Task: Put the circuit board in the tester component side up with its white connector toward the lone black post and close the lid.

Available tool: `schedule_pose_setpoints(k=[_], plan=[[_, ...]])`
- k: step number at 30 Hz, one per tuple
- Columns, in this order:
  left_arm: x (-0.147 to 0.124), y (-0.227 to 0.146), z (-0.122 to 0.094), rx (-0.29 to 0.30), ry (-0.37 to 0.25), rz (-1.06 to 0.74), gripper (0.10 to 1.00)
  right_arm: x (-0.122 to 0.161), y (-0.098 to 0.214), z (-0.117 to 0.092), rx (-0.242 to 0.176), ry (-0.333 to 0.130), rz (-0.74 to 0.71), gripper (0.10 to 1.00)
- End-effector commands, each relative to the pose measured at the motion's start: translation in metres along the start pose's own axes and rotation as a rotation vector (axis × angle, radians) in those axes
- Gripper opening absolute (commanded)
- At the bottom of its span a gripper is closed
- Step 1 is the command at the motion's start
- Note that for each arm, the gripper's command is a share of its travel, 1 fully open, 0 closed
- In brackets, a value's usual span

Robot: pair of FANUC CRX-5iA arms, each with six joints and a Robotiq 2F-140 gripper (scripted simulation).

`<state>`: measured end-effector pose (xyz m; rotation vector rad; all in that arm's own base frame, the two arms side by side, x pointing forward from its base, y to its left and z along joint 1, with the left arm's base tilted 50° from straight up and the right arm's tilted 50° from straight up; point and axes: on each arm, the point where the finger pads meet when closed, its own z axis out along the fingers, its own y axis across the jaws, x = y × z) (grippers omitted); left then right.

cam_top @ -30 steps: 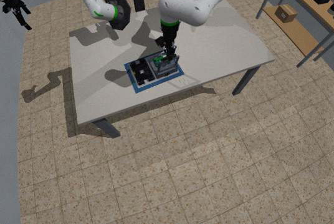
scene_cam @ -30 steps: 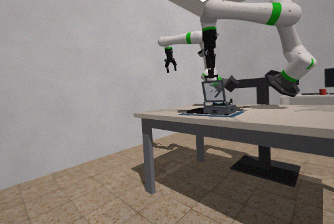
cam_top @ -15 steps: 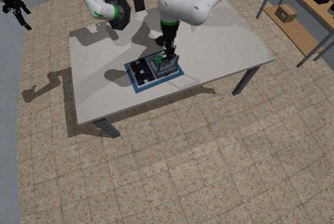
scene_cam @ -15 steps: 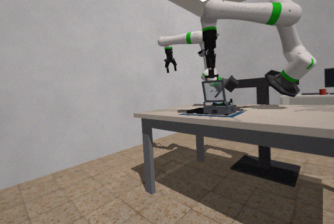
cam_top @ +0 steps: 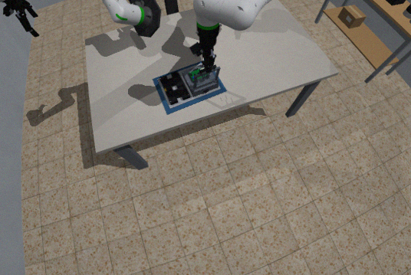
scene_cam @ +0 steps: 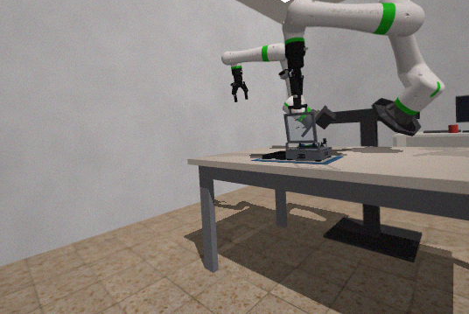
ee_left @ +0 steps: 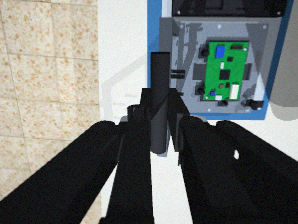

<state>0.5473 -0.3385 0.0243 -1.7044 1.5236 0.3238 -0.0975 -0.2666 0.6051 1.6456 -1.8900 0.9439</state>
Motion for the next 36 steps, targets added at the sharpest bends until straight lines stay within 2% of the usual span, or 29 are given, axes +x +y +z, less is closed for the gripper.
schedule_pose_setpoints(k=[1,36], plan=[[0.000,0.002,-0.002,0.001,0.002,0.000,0.190,0.000,0.000,-0.001,-0.001,0.003,0.000,1.000],[0.000,0.031,-0.005,0.000,0.002,0.000,0.190,0.000,0.000,-0.001,-0.001,0.003,0.000,1.000]])
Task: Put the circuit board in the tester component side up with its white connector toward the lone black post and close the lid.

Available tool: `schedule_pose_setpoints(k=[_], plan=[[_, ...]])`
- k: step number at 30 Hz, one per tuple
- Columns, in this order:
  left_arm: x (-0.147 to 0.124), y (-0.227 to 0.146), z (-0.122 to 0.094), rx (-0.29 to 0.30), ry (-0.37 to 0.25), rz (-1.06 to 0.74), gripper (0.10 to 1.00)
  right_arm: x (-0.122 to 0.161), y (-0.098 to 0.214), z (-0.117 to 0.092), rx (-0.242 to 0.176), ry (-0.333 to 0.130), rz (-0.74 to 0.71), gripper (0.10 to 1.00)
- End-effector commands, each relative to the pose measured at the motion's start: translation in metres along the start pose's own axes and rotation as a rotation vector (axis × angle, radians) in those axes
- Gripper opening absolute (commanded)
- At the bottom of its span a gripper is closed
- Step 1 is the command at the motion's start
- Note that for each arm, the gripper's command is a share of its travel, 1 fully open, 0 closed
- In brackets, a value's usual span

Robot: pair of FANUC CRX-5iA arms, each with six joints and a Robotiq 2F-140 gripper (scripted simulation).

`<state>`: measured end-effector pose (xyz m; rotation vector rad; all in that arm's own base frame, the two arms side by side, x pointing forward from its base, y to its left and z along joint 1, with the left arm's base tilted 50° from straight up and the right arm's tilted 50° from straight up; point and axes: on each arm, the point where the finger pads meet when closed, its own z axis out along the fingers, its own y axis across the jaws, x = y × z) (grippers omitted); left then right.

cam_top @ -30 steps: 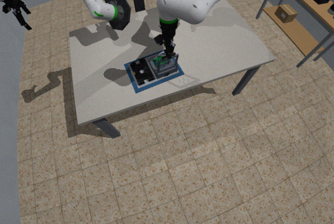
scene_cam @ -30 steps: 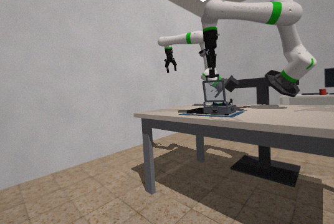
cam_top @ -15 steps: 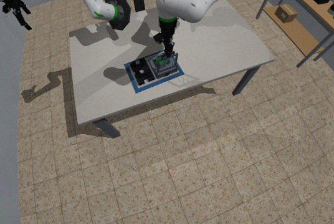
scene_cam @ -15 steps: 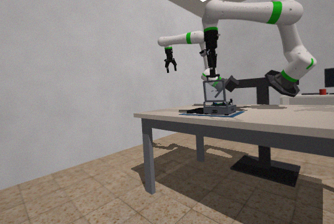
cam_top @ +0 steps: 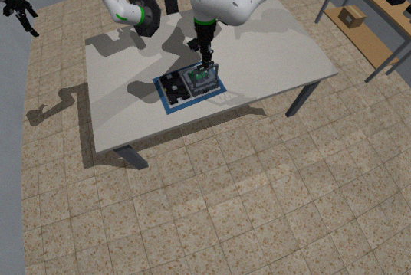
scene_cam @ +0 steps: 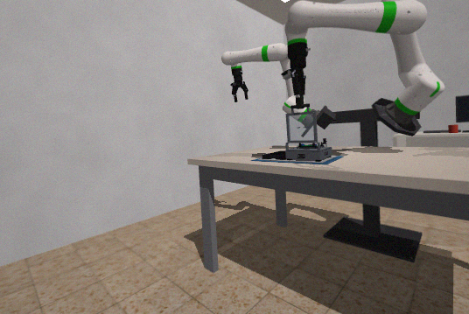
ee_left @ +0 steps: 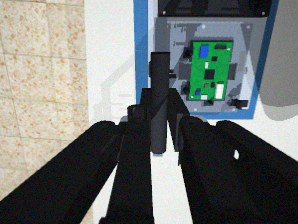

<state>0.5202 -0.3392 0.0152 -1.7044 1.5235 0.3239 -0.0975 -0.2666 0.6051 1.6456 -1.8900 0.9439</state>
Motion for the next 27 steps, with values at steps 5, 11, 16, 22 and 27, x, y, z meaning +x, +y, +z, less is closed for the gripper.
schedule_pose_setpoints(k=[5,11,16,22,27], plan=[[0.000,0.009,-0.001,0.001,0.002,0.000,0.190,0.000,0.000,-0.001,-0.001,0.003,0.000,1.000],[0.000,0.014,-0.001,0.001,0.002,0.000,0.190,0.000,0.000,-0.001,-0.001,0.003,0.000,1.000],[0.000,0.020,-0.001,0.001,0.002,0.000,0.190,0.000,0.000,-0.001,-0.001,0.003,0.000,1.000],[0.000,0.029,0.000,0.001,0.002,0.000,0.190,0.000,0.000,-0.001,-0.001,0.003,0.000,1.000],[0.000,0.033,0.001,0.000,0.002,0.000,0.190,0.000,0.000,-0.001,-0.001,0.003,0.000,1.000]])
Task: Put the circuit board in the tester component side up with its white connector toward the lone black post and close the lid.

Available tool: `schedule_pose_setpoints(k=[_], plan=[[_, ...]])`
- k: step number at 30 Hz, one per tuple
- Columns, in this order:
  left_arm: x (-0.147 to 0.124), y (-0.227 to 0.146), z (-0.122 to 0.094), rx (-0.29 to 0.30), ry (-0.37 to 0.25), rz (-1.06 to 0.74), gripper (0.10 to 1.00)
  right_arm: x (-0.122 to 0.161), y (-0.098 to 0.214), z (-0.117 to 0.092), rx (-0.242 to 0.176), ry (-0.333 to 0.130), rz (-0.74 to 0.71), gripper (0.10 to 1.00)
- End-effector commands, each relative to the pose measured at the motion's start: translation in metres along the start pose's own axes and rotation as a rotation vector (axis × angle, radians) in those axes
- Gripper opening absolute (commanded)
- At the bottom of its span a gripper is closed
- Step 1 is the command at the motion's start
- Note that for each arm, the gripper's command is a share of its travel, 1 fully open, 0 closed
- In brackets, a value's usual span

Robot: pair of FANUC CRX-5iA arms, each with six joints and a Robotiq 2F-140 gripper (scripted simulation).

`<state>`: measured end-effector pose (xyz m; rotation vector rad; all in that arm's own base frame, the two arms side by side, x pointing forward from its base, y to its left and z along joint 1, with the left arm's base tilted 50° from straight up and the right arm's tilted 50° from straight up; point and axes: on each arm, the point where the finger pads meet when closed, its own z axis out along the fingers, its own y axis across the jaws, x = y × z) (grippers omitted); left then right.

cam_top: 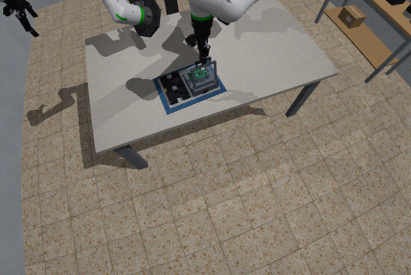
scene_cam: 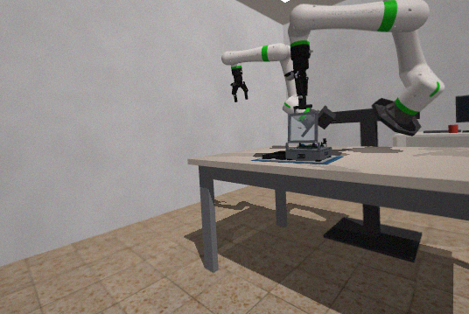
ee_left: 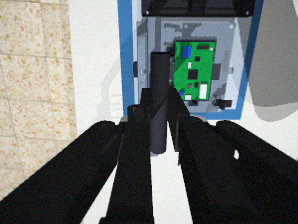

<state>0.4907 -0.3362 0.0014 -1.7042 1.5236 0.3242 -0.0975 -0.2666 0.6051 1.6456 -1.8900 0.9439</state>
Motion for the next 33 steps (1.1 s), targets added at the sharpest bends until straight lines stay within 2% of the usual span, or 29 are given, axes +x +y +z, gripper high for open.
schedule_pose_setpoints(k=[1,33], plan=[[0.000,0.002,-0.001,0.001,0.002,0.000,0.190,0.000,0.000,-0.001,-0.001,0.003,0.000,1.000],[0.000,0.047,0.012,0.000,0.002,0.000,0.190,0.000,0.000,-0.001,-0.001,0.003,0.000,1.000]])
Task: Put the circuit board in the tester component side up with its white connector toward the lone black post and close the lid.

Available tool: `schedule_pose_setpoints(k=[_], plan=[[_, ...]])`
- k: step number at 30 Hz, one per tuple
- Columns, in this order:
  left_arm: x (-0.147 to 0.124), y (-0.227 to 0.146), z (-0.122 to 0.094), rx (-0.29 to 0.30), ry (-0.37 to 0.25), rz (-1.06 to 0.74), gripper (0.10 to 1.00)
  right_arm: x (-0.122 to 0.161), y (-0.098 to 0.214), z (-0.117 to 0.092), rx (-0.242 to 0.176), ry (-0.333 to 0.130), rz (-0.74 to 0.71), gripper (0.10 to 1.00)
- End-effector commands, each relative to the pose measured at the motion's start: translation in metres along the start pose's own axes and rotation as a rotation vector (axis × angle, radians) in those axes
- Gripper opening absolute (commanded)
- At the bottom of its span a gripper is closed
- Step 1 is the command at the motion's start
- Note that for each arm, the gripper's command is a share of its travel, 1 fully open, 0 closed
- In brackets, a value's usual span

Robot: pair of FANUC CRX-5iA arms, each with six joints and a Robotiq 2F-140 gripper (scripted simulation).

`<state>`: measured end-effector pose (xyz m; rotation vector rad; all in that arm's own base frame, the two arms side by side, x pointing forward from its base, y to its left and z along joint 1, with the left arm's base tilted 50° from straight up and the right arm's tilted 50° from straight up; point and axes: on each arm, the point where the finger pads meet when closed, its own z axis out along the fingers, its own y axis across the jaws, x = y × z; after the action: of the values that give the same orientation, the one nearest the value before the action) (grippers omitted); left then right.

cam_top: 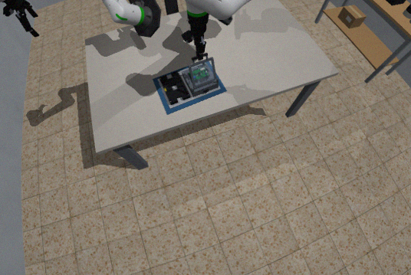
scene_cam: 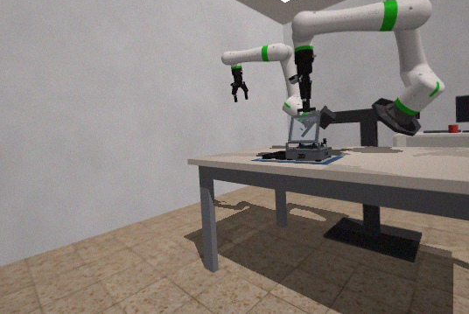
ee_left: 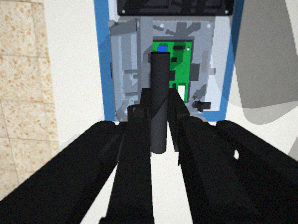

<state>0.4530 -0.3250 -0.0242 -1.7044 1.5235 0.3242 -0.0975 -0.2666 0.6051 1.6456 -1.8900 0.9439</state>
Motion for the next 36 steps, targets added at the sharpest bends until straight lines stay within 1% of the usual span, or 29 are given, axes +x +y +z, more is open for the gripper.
schedule_pose_setpoints(k=[1,36], plan=[[0.000,0.002,0.000,0.001,0.002,0.000,0.190,0.000,0.000,-0.001,-0.001,0.003,0.000,1.000],[0.000,0.049,0.029,0.000,0.002,0.000,0.190,0.000,0.000,-0.001,-0.001,0.003,0.000,1.000]])
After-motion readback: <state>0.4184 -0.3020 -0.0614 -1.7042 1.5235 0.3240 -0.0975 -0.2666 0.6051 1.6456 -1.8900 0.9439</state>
